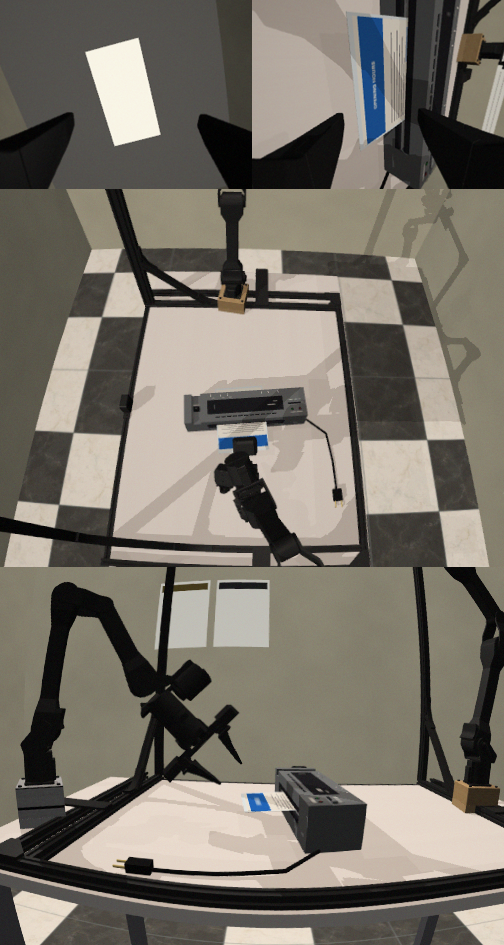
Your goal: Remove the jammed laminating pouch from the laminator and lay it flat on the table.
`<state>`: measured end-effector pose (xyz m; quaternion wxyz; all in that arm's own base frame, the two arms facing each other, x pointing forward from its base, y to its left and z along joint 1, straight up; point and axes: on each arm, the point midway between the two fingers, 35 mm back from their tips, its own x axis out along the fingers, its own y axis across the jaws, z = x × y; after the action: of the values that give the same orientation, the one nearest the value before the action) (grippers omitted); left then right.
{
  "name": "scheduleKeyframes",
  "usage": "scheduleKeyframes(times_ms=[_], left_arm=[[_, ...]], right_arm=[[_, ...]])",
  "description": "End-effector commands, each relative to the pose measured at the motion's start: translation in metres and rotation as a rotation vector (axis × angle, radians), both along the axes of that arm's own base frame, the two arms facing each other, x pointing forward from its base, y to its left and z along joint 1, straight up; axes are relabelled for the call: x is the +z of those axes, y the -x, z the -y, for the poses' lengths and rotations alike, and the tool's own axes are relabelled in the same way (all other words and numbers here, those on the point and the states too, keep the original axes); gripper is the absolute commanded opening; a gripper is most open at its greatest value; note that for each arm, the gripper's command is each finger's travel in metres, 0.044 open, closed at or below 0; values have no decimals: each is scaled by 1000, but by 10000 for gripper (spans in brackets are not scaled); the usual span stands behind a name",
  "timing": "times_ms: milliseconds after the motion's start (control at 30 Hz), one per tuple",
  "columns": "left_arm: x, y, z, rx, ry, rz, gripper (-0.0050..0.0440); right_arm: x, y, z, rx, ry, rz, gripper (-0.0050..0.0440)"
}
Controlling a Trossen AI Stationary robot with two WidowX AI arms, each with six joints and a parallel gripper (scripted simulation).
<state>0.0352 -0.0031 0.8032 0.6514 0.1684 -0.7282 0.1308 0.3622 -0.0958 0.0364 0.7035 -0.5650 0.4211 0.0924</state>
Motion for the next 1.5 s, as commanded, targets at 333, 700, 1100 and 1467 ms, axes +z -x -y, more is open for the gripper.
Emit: scheduleKeyframes(times_ms=[333, 700, 1100, 1467], left_arm=[[0, 1, 0, 0, 0, 2, 440], [0, 1, 0, 0, 0, 2, 440], [0, 1, 0, 0, 0, 2, 440], [0, 1, 0, 0, 0, 2, 440]], right_arm=[[23, -3, 1, 2, 4, 19, 266], [52, 0, 0, 5, 3, 6, 266], [48, 1, 0, 4, 2, 3, 266], [44, 3, 0, 2, -1, -10, 266]])
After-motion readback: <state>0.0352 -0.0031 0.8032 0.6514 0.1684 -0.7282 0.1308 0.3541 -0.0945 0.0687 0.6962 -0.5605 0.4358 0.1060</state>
